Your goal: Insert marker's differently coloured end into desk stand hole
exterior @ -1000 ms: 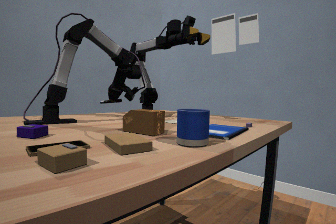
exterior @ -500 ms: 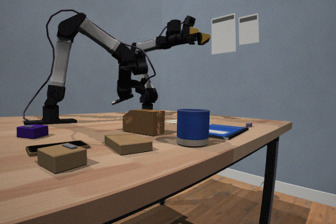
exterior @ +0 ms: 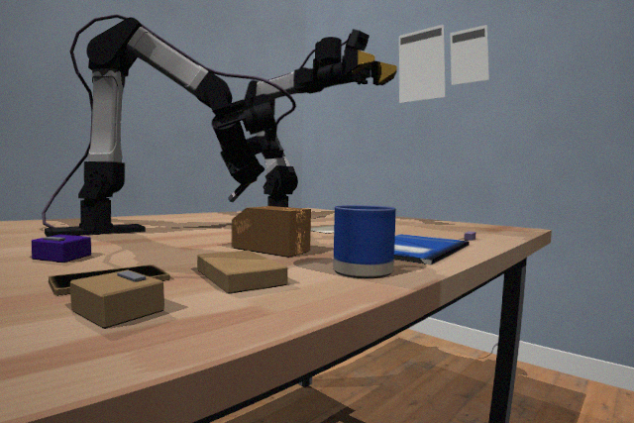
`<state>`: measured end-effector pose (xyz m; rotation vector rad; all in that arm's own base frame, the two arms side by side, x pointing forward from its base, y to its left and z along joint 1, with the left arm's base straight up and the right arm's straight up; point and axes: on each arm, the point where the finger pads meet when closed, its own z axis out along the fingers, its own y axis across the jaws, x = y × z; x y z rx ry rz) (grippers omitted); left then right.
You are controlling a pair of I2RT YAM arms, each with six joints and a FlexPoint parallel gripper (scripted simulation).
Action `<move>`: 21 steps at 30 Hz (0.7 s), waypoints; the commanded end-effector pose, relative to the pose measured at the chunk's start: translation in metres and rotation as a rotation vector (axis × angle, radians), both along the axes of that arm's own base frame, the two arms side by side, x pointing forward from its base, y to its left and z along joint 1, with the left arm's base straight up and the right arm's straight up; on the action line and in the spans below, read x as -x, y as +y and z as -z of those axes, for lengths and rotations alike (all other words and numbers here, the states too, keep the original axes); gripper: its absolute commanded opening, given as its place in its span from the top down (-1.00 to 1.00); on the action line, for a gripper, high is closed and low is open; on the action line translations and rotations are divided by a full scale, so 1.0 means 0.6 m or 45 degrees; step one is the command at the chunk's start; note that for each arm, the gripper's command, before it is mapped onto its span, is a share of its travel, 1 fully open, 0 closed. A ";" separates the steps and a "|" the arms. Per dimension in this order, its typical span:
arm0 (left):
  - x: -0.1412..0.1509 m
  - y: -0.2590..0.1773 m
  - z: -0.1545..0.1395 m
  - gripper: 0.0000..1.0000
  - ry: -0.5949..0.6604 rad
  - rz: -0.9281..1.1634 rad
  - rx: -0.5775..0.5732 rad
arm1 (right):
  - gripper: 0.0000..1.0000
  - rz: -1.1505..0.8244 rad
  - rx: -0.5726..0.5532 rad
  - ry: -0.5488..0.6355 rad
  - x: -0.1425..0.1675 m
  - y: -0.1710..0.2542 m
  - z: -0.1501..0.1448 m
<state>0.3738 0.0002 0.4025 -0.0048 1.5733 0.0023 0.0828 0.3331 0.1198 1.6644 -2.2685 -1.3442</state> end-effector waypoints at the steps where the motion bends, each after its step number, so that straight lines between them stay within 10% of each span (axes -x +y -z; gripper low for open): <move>1: 0.008 0.001 -0.047 -1.00 -0.091 0.002 -0.008 | 1.00 -0.081 -0.292 -0.176 -0.037 0.001 -0.035; 21: 0.008 0.001 -0.047 -1.00 -0.091 0.002 -0.008 | 1.00 -0.058 -0.774 -1.003 -0.207 -0.131 -0.070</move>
